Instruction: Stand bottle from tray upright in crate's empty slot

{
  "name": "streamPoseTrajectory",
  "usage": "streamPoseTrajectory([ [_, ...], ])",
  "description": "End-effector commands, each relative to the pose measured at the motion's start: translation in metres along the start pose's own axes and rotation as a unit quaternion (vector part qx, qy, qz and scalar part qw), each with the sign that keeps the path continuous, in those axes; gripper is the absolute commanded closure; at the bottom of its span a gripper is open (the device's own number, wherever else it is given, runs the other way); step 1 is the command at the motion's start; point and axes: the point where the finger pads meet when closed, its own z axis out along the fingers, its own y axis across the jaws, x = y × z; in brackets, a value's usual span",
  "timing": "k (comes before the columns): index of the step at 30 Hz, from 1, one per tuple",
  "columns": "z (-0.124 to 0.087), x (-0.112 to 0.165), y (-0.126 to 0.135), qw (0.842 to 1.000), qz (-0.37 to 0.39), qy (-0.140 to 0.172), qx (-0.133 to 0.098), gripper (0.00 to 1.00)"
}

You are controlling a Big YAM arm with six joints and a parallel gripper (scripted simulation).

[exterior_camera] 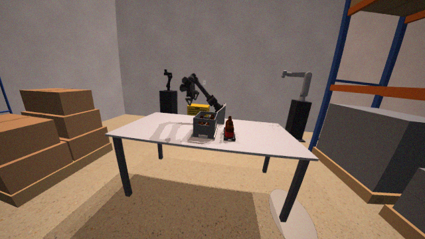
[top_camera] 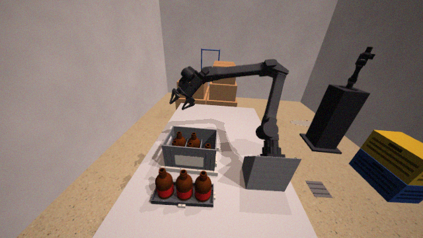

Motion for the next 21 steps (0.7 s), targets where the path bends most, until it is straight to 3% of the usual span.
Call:
streamPoseTrajectory([
  [1, -0.003, 0.010, 0.015, 0.998, 0.047, 0.037, 0.019, 0.00],
  [2, 0.002, 0.026, 0.010, 0.996, 0.049, 0.058, 0.051, 0.00],
  [3, 0.002, 0.026, 0.010, 0.996, 0.049, 0.058, 0.051, 0.00],
  [4, 0.005, 0.041, 0.005, 0.993, 0.048, 0.075, 0.081, 0.00],
  [6, 0.005, 0.041, 0.005, 0.993, 0.048, 0.075, 0.081, 0.00],
  [9, 0.009, 0.076, -0.010, 0.980, 0.040, 0.109, 0.162, 0.00],
  [10, 0.009, 0.076, -0.010, 0.980, 0.040, 0.109, 0.162, 0.00],
  [15, 0.005, 0.106, -0.028, 0.958, 0.017, 0.128, 0.256, 0.00],
  [18, 0.002, 0.115, -0.034, 0.949, 0.005, 0.129, 0.288, 0.00],
  [21, 0.001, 0.119, -0.037, 0.943, -0.003, 0.129, 0.305, 0.00],
])
